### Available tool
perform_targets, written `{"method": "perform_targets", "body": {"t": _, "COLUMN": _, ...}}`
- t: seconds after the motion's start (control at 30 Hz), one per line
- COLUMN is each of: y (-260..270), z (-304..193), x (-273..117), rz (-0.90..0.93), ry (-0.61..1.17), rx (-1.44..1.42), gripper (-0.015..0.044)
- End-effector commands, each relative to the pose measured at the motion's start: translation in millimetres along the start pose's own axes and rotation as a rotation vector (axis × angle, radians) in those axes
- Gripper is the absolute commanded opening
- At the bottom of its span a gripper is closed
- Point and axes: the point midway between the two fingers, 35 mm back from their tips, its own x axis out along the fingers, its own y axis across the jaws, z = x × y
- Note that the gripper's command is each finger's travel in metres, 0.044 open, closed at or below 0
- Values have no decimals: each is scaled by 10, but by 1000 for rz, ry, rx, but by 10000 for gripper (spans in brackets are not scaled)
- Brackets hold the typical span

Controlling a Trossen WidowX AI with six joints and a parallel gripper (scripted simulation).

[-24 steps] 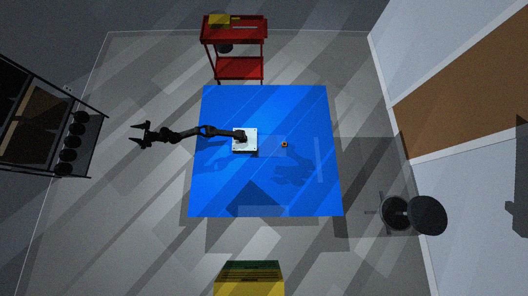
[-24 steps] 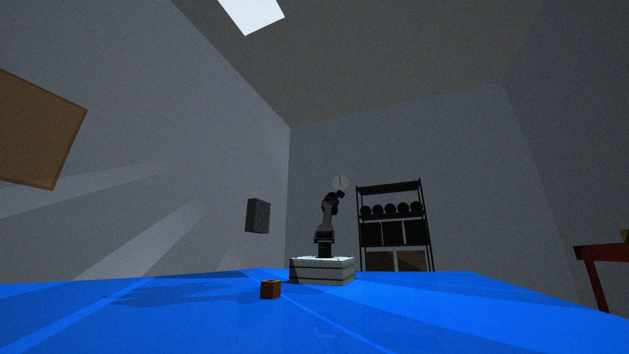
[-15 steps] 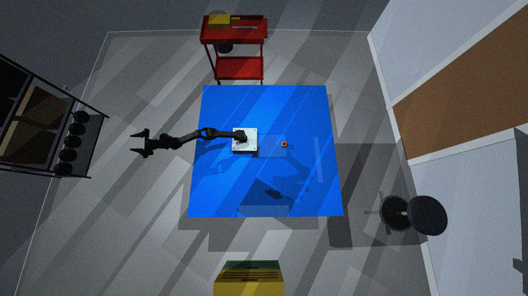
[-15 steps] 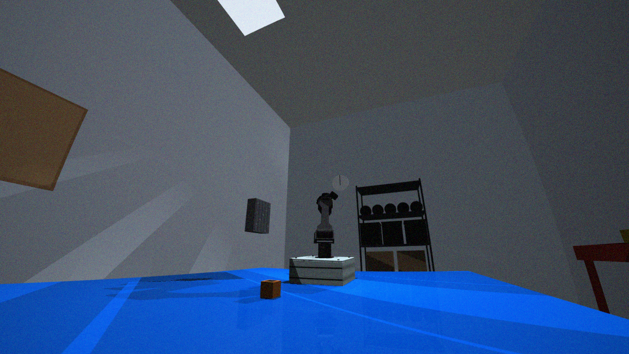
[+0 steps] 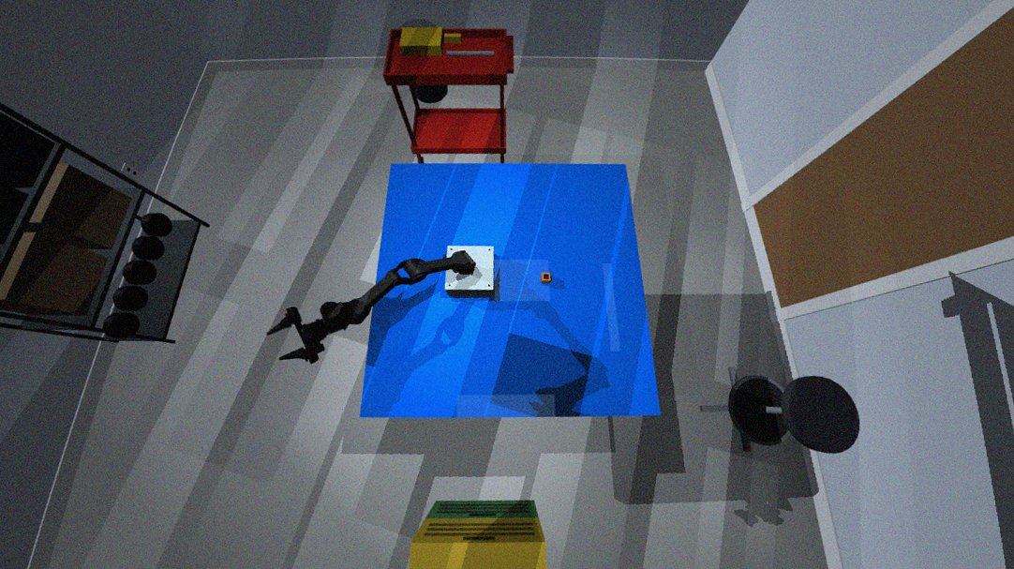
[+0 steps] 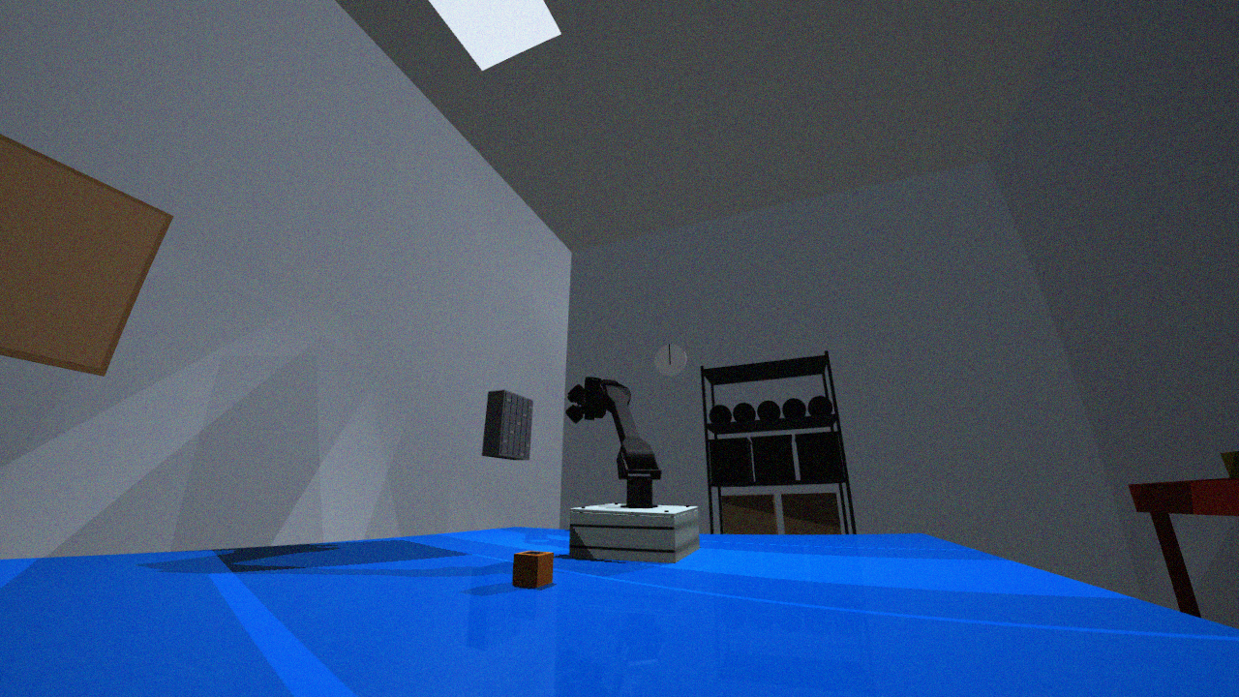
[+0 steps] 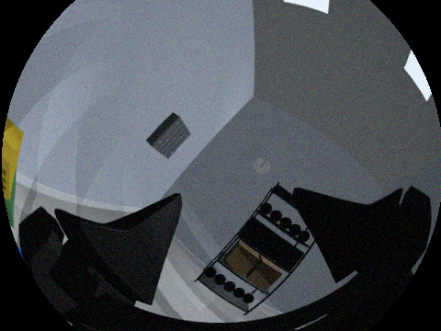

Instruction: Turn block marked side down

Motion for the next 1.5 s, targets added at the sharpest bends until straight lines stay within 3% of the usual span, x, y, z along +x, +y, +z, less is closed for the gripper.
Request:
{"method": "perform_targets", "body": {"t": 0.0, "y": 459, "z": 505, "x": -179, "rz": 111, "ry": -23, "rx": 40, "gripper": 440}}
{"method": "perform_targets", "body": {"t": 0.33, "y": 1551, "z": 1355, "x": -766, "rz": 405, "ry": -59, "rx": 143, "gripper": 440}}
{"method": "perform_targets", "body": {"t": 0.67, "y": 2446, "z": 2263, "x": -1738, "rz": 691, "ry": -132, "rx": 189, "gripper": 440}}
{"method": "perform_targets", "body": {"t": 1.07, "y": 3205, "z": 3008, "x": -3293, "rz": 1075, "ry": -155, "rx": 226, "gripper": 440}}
{"method": "perform_targets", "body": {"t": 1.47, "y": 3473, "z": 3510, "x": -5114, "rz": 1453, "ry": -171, "rx": 155, "gripper": 440}}
